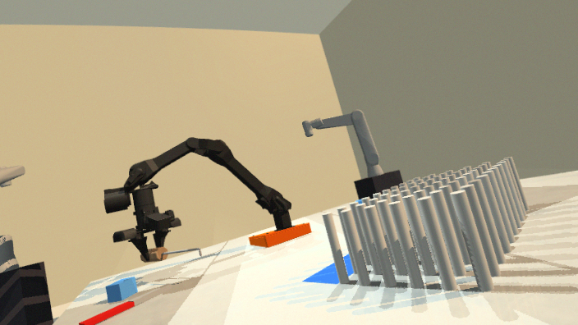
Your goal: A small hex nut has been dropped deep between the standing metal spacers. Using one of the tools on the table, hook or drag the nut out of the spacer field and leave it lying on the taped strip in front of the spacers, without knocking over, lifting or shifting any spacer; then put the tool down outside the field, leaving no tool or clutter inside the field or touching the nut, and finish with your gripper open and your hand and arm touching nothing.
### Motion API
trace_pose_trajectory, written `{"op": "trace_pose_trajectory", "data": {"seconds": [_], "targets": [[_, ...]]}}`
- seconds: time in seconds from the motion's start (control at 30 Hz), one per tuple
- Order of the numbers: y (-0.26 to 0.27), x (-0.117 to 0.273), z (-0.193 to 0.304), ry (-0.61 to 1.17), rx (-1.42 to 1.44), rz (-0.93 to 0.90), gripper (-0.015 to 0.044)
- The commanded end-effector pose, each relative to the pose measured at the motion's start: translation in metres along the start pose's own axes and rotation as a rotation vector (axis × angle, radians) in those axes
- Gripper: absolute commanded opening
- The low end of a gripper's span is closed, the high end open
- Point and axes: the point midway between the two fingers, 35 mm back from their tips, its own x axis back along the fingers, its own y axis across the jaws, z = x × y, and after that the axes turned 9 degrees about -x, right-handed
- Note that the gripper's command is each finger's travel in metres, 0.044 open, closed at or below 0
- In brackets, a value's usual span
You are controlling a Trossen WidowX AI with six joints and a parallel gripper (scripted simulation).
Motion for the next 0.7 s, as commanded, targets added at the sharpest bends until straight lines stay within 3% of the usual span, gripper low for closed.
{"op": "trace_pose_trajectory", "data": {"seconds": [0.0, 0.67], "targets": [[0.001, -0.001, 0.0, 0.003, -0.114, -0.002, 0.0], [-0.001, -0.021, 0.0, 0.003, -0.111, 0.0, 0.0]]}}
